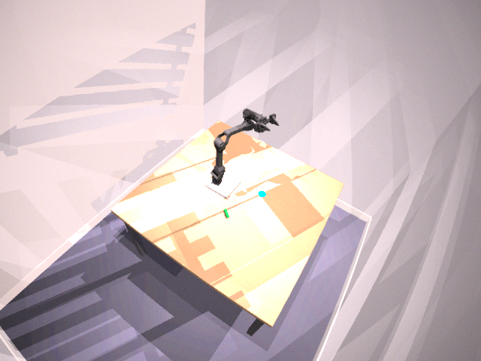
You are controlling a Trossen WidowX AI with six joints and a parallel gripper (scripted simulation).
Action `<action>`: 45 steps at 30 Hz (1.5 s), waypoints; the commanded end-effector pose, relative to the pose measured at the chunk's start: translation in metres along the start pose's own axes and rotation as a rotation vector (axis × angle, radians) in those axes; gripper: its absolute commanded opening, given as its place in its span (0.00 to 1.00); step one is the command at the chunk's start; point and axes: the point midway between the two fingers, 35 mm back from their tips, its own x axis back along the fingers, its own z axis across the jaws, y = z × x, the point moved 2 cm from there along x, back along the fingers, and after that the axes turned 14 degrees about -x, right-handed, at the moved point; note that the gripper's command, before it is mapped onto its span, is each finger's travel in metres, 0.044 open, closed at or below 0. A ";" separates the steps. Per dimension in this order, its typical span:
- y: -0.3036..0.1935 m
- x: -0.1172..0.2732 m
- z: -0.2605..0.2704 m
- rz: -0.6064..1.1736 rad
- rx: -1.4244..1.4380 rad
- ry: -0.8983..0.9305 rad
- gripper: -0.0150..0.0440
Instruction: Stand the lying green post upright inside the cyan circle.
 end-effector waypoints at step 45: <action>0.183 -0.223 0.417 -1.124 2.514 -1.175 0.65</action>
